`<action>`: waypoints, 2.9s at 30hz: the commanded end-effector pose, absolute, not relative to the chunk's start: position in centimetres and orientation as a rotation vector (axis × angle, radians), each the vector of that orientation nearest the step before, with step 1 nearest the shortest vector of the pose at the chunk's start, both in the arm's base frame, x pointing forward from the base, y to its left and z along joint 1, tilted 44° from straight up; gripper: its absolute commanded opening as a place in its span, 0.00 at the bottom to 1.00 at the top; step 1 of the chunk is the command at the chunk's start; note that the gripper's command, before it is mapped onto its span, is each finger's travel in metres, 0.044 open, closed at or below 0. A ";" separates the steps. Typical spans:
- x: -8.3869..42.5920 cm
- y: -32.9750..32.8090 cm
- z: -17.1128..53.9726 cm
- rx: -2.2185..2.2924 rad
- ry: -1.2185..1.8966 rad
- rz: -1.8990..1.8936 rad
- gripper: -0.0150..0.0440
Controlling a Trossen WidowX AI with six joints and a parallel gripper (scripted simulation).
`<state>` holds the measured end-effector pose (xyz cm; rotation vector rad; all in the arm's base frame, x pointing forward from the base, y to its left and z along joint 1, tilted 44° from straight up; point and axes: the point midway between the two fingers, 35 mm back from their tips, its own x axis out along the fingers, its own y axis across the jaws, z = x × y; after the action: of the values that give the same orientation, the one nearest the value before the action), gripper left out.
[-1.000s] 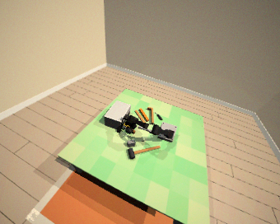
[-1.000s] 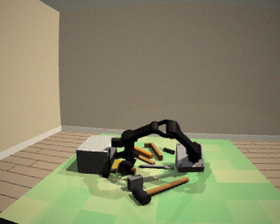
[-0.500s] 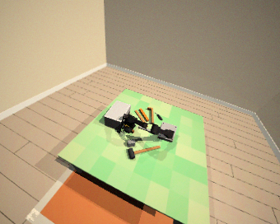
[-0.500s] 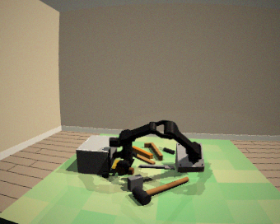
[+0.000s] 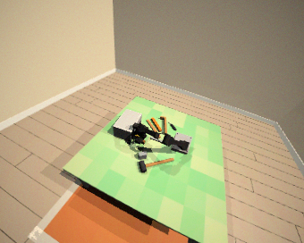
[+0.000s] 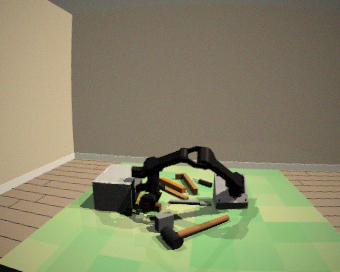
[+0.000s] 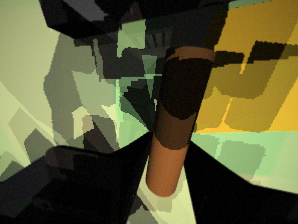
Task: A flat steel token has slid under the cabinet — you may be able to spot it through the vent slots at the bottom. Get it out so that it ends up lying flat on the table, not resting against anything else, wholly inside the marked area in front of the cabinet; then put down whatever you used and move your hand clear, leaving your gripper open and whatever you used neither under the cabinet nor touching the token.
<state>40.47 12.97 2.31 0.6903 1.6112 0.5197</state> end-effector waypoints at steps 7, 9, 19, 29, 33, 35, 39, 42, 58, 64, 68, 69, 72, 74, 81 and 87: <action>40.4 11.8 1.1 0.681 1.607 0.517 0.25; 40.4 11.6 0.9 0.681 1.607 0.516 0.25; 40.2 10.8 0.2 0.681 1.607 0.516 0.25; 40.1 10.2 -0.4 0.680 1.607 0.516 0.25; 40.1 10.2 -0.4 0.680 1.607 0.516 0.25; 40.0 10.2 -0.4 0.680 1.607 0.516 0.25; 39.7 10.2 -0.3 0.680 1.608 0.516 0.25; 39.5 10.3 -0.3 0.680 1.608 0.516 0.25; 38.1 10.4 0.0 0.681 1.609 0.515 0.25; 37.6 10.5 0.1 0.681 1.609 0.515 0.25; 37.2 10.5 0.2 0.681 1.609 0.515 0.25; 37.1 10.5 0.2 0.681 1.609 0.515 0.25; 36.8 10.5 0.3 0.681 1.609 0.515 0.25; 36.6 10.6 0.3 0.681 1.609 0.515 0.25; 36.0 10.6 0.4 0.681 1.610 0.515 0.25; 35.4 10.7 0.5 0.682 1.610 0.515 0.25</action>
<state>35.86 10.66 0.59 0.6758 1.6047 0.5208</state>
